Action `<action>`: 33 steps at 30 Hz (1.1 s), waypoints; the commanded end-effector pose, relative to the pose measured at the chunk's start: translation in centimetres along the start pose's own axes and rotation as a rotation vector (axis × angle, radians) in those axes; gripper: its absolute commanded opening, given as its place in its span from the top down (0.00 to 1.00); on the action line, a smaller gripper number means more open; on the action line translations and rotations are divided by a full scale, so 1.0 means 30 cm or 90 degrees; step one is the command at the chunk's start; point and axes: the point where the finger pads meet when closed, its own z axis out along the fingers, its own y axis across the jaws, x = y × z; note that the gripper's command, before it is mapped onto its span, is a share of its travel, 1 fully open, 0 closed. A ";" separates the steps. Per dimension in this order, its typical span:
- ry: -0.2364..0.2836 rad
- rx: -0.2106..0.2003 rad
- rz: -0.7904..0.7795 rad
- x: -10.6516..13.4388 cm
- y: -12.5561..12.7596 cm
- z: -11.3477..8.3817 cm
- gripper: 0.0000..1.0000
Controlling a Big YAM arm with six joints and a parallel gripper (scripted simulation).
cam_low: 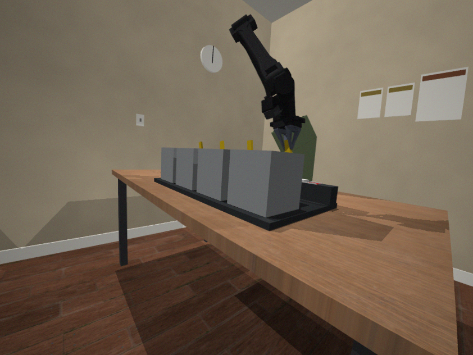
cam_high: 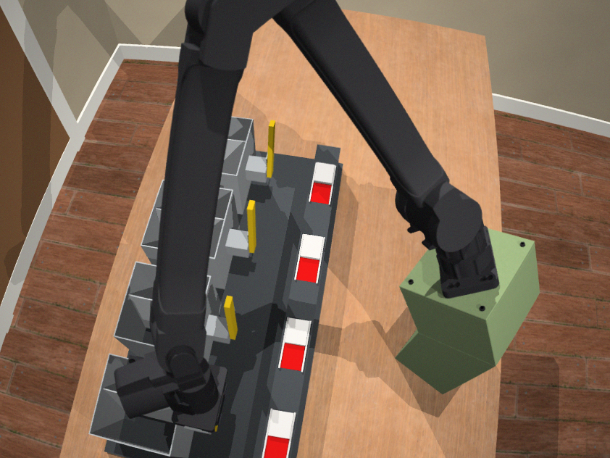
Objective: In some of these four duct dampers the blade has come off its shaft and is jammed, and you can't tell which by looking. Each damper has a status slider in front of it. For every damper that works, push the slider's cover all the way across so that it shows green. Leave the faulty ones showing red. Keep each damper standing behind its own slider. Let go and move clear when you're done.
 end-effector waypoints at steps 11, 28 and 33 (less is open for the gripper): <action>-0.012 -0.029 0.008 -0.034 -0.017 -0.001 0.83; -0.010 -0.100 0.005 -0.025 -0.056 0.011 0.83; -0.006 -0.118 0.003 -0.016 -0.067 0.022 0.83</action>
